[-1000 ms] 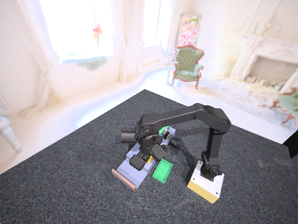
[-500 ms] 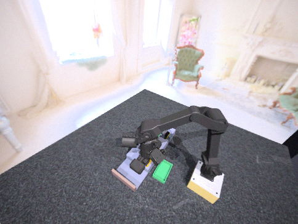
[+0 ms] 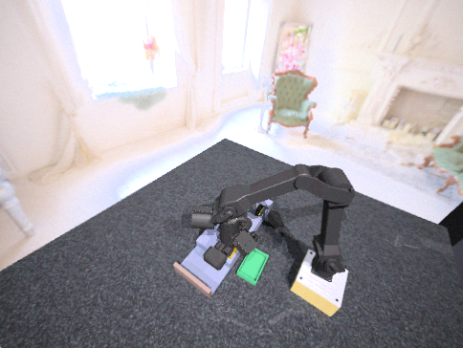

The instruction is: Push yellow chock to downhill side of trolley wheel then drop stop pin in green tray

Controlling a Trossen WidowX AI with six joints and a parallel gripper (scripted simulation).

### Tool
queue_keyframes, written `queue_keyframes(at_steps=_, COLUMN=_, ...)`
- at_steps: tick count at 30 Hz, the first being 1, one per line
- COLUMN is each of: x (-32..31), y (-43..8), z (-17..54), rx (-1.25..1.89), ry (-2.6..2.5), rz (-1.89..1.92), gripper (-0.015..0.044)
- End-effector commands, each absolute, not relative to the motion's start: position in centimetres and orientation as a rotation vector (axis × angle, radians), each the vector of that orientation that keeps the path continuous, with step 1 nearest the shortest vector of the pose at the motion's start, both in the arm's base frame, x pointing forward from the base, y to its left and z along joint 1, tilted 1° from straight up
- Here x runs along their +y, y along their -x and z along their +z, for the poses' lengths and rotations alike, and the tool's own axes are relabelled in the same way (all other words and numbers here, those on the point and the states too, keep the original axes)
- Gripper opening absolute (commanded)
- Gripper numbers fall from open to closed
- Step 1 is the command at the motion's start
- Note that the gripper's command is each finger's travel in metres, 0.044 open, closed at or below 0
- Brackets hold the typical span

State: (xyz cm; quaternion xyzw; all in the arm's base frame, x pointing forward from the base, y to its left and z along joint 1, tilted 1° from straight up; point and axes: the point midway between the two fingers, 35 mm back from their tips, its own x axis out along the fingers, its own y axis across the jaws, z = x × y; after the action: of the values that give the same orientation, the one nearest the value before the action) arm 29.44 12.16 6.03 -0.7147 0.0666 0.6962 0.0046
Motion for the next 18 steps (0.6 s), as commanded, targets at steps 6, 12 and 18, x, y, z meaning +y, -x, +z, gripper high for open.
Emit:
queue_keyframes(at_steps=6, x=11.3, y=-29.3, z=6.2, rx=0.213, ry=2.246, rz=2.18, gripper=0.0)
queue_keyframes(at_steps=12, x=10.8, y=-29.3, z=6.2, rx=0.213, ry=2.246, rz=2.18, gripper=0.0)
queue_keyframes(at_steps=18, x=10.3, y=-29.2, z=6.3, rx=0.214, ry=2.246, rz=2.18, gripper=0.0)
